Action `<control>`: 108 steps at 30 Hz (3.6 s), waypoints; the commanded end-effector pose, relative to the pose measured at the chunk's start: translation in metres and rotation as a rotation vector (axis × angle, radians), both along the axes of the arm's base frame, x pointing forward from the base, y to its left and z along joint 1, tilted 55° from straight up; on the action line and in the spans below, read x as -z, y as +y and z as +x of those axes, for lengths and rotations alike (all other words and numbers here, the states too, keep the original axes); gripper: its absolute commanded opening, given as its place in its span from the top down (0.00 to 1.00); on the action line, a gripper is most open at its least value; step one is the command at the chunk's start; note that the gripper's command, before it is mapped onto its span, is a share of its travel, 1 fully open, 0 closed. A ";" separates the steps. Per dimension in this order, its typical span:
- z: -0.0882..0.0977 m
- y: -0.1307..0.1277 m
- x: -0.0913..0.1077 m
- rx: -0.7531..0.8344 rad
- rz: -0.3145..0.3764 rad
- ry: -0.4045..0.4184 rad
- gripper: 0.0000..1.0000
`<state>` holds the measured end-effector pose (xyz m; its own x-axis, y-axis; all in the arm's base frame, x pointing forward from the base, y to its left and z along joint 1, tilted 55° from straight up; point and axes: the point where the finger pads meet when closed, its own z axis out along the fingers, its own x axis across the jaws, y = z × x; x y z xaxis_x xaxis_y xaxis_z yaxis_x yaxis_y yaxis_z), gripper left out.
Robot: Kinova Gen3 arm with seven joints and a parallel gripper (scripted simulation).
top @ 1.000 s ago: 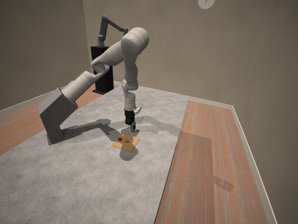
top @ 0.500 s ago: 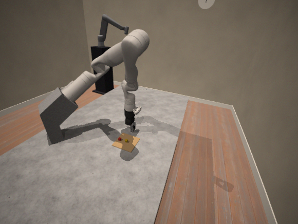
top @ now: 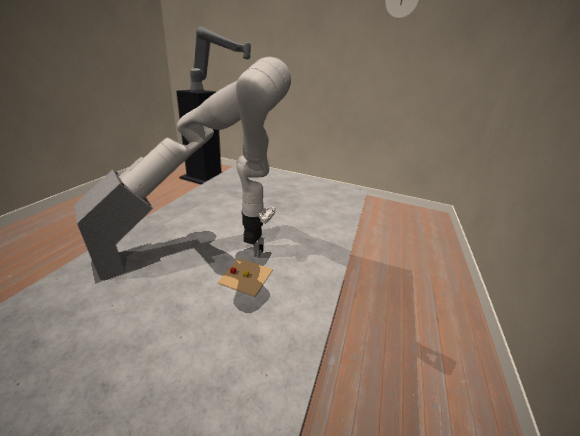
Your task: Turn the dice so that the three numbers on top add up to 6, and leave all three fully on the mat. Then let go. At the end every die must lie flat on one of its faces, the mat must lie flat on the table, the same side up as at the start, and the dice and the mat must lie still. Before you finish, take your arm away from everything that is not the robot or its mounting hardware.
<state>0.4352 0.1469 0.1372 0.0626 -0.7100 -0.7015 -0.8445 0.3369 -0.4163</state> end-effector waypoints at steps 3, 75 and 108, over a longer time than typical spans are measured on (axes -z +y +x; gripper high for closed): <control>0.000 0.000 0.000 0.001 0.000 0.000 0.36; -0.029 -0.034 -0.032 0.000 0.000 -0.001 0.66; -0.053 -0.062 -0.058 0.009 0.002 0.010 0.66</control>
<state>0.3817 0.0858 0.1952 0.0503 -0.7075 -0.7050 -0.8465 0.3444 -0.4060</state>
